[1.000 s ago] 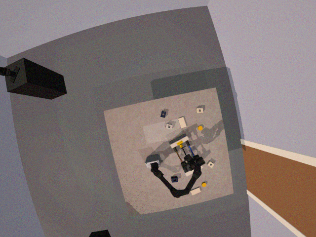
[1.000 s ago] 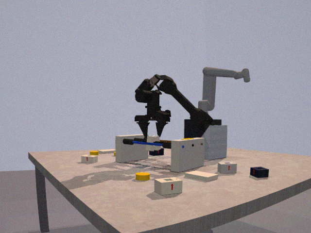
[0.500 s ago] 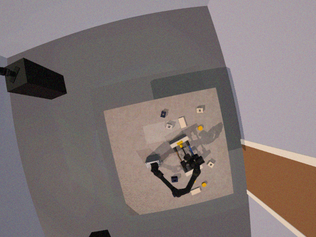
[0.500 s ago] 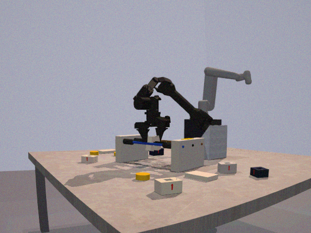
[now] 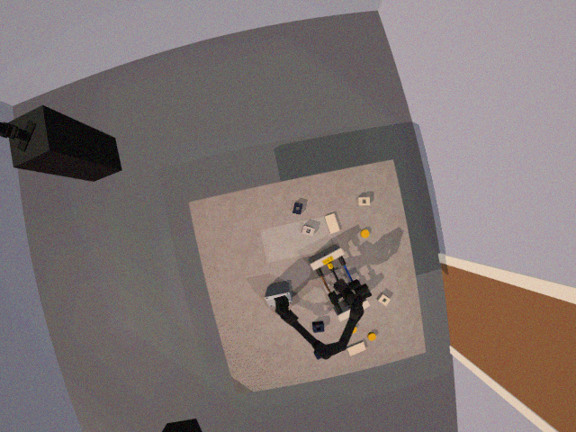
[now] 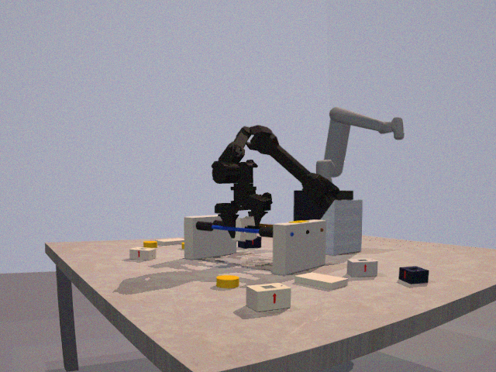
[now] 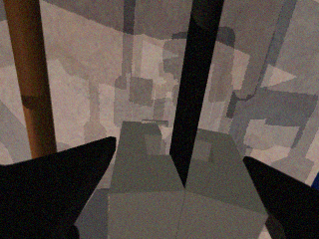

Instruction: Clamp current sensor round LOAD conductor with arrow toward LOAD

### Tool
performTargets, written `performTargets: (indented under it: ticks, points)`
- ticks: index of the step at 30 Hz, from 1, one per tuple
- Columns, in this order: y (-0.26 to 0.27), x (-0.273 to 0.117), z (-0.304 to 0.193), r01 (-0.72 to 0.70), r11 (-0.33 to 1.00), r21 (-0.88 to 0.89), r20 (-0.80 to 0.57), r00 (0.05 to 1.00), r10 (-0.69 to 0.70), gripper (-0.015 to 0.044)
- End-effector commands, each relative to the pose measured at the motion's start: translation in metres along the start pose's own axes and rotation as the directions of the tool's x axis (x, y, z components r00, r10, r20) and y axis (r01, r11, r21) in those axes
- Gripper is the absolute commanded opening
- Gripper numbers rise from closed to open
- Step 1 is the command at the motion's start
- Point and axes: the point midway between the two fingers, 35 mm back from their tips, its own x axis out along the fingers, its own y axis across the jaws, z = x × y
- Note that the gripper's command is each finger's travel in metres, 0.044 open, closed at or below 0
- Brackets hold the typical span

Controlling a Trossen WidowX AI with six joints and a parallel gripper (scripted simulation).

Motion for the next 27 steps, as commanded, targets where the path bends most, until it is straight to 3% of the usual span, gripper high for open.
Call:
performTargets:
  ticks: [1, 26, 27]
  points:
    - [0.0030, 0.0058, 0.0008, -0.010, 1.000, -0.010, -0.004, 1.000, 0.010, 0.0440]
    - [0.0004, 0.0018, 0.0002, -0.002, 1.000, -0.001, 0.000, 1.000, 0.002, 0.0287]
    - [0.0004, 0.0018, 0.0002, -0.002, 1.000, -0.001, 0.000, 1.000, 0.002, 0.0260]
